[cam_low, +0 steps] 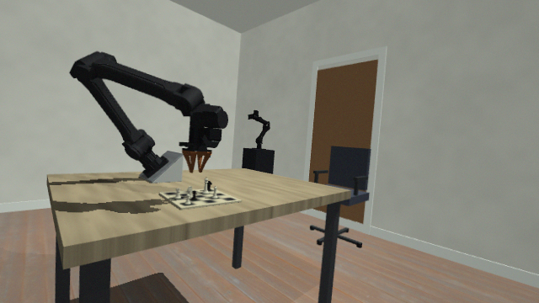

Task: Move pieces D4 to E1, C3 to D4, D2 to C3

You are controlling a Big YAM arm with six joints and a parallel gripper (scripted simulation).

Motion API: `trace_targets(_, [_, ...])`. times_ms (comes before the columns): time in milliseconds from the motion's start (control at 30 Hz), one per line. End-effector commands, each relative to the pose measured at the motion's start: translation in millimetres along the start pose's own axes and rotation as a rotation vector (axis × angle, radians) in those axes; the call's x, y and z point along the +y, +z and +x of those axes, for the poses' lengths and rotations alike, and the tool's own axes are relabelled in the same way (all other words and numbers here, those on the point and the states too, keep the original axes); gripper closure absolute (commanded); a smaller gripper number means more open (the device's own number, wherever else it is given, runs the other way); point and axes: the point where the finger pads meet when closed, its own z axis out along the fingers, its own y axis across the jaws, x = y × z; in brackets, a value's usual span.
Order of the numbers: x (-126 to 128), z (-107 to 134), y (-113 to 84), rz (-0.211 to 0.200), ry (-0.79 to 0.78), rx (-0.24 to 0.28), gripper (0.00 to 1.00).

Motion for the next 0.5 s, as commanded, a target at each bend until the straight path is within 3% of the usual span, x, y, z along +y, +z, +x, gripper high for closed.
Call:
trace_targets(0, [-7.4, -14.1, -3.9, -0.001, 0.041, -0.009, 0.68])
trace_targets(467, [-6.6, -13.5, -2.5, -0.001, 0.037, -0.008, 0.68])
